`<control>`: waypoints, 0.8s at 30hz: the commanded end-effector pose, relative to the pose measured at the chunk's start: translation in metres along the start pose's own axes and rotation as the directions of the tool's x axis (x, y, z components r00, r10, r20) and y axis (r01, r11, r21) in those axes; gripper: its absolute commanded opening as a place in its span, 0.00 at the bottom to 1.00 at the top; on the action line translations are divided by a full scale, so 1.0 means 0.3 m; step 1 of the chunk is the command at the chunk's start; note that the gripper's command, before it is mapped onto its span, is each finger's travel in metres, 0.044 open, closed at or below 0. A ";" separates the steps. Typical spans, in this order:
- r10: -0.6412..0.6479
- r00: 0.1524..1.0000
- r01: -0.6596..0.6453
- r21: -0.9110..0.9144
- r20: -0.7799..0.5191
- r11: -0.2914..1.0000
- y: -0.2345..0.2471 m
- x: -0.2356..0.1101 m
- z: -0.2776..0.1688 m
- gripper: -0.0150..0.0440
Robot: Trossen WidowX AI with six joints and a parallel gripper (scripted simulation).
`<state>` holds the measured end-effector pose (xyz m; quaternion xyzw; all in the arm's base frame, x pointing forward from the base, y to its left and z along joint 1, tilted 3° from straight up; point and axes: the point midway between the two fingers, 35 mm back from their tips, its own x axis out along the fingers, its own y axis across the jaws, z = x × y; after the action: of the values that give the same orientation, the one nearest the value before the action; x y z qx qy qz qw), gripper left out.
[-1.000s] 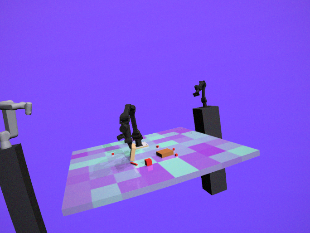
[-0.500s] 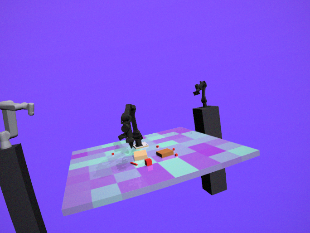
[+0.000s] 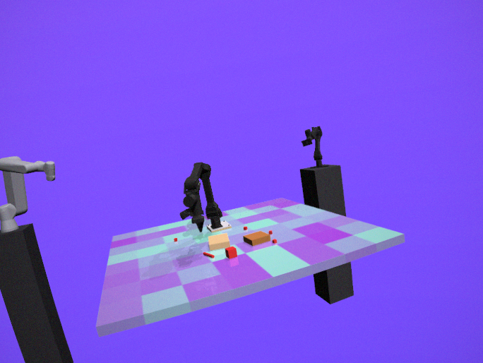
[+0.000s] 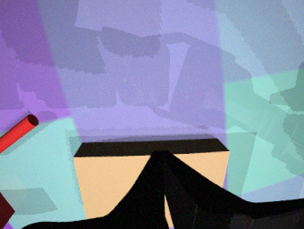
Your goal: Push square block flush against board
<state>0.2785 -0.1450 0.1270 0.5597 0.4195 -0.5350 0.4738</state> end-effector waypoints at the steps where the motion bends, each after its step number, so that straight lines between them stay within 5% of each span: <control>1: 0.000 1.000 0.000 -0.001 0.000 1.000 0.001 -0.001 0.023 0.25; 12: 0.000 1.000 0.000 0.000 0.005 1.000 -0.001 -0.007 0.062 0.25; 17: 0.000 1.000 0.000 -0.001 0.001 1.000 -0.001 -0.161 0.062 0.25; 24: 0.000 1.000 0.000 -0.001 0.001 1.000 -0.002 -0.168 0.062 0.25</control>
<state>0.2709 -0.1619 0.1773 0.5589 0.4164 -0.5348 0.4778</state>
